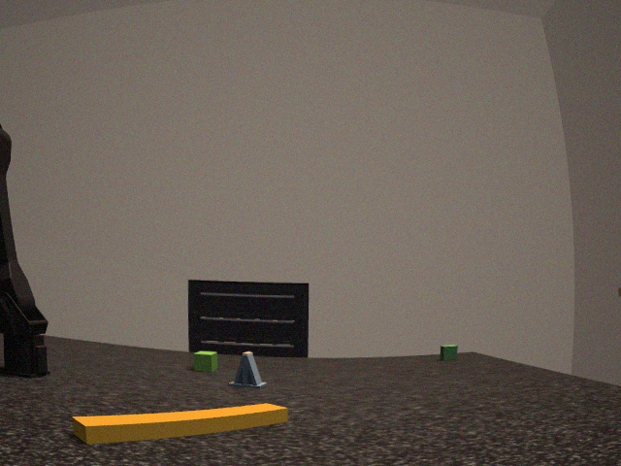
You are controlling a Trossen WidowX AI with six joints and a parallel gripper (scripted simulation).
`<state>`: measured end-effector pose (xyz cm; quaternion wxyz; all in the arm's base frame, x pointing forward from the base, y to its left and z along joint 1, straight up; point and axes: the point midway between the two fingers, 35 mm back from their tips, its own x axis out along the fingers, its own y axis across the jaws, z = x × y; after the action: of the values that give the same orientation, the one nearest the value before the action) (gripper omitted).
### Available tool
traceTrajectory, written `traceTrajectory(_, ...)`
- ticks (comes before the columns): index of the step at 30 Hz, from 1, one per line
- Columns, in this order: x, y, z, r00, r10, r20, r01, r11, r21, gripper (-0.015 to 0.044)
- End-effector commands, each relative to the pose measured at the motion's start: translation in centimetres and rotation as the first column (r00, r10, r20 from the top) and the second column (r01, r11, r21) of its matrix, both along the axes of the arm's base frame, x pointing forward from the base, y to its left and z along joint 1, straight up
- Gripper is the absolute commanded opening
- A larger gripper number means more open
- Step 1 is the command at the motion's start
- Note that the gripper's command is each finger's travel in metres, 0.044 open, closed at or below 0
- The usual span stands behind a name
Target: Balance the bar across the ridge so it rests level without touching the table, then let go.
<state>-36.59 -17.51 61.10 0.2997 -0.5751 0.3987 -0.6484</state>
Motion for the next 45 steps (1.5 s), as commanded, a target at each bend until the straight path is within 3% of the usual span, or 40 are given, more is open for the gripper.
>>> traceTrajectory(1, 0.0, -0.1, 0.0, 1.0, 0.002, 0.001, -0.002, 1.0, -0.001, 0.0374)
traceTrajectory(4, 0.5, -1.2, 0.0, 1.0, 0.029, 0.008, -0.029, 1.0, -0.013, 0.0315)
traceTrajectory(21, 2.6, -10.2, -1.8, 0.962, 0.208, 0.174, -0.203, 0.978, -0.048, 0.0315)
traceTrajectory(45, 10.5, -23.0, -6.6, 0.8, 0.402, 0.445, -0.447, 0.895, -0.005, 0.0315)
